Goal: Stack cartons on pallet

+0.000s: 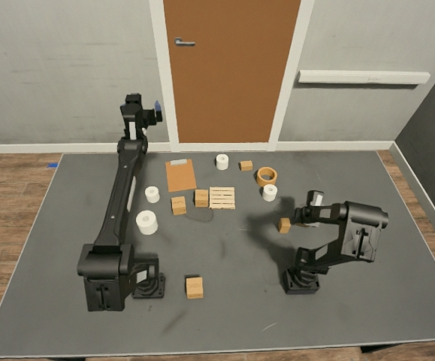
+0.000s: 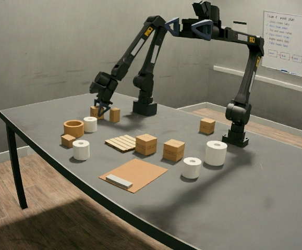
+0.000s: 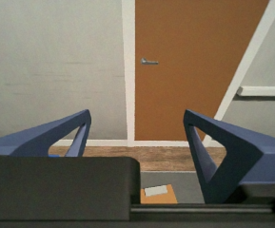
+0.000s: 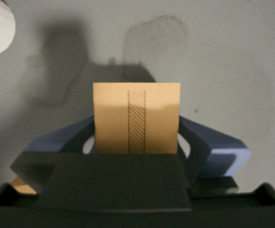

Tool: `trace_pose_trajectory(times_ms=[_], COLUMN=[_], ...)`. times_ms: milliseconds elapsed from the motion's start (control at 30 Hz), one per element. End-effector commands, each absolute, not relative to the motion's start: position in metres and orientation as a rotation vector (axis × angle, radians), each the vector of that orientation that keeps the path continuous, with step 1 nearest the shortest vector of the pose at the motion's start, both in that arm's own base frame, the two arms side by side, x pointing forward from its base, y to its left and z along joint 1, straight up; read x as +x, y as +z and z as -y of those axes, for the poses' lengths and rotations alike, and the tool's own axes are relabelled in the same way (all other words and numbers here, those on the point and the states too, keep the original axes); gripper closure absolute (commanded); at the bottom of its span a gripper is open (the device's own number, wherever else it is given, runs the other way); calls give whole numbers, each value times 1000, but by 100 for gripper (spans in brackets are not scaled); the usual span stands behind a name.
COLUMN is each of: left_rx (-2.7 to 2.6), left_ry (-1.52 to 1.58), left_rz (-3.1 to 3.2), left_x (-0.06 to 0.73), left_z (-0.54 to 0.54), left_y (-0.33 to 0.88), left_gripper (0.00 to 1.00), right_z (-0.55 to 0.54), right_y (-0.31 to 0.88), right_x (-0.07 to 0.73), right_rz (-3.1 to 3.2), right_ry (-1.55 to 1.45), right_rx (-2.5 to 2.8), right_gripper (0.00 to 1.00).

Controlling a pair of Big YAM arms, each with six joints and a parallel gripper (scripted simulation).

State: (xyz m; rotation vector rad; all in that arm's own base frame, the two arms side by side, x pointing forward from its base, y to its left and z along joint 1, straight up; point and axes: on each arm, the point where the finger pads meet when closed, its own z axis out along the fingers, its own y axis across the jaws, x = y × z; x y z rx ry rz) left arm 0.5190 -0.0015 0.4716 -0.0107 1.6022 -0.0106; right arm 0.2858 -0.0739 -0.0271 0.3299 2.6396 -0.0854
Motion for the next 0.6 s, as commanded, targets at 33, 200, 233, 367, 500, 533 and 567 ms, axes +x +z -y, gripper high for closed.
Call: trace_pose_trajectory(times_ms=[33,200,233,367,500,533,567], left_rx=[0,0,0,0,0,0,0], left_ry=[0,0,0,0,0,0,0], left_rz=[-1560,-1560,-1560,-1560,-1560,-1560,-1560], left_x=[518,518,518,518,518,518,518], left_z=[0,0,0,0,0,0,0], left_y=[498,498,498,498,498,498,498], left_gripper=[0,0,0,0,0,0,0], right_z=[72,73,73,73,70,70,69], right_y=[-32,-30,-30,-30,-31,-32,-32], right_x=[286,289,289,289,277,275,273], right_rz=[-2629,-2623,-2623,-2623,-2632,-2634,-2638], right_ry=[-84,-85,-85,-85,-84,-83,-83], right_rx=[335,334,334,334,334,335,335], right_gripper=[45,45,45,29,17,17,17])
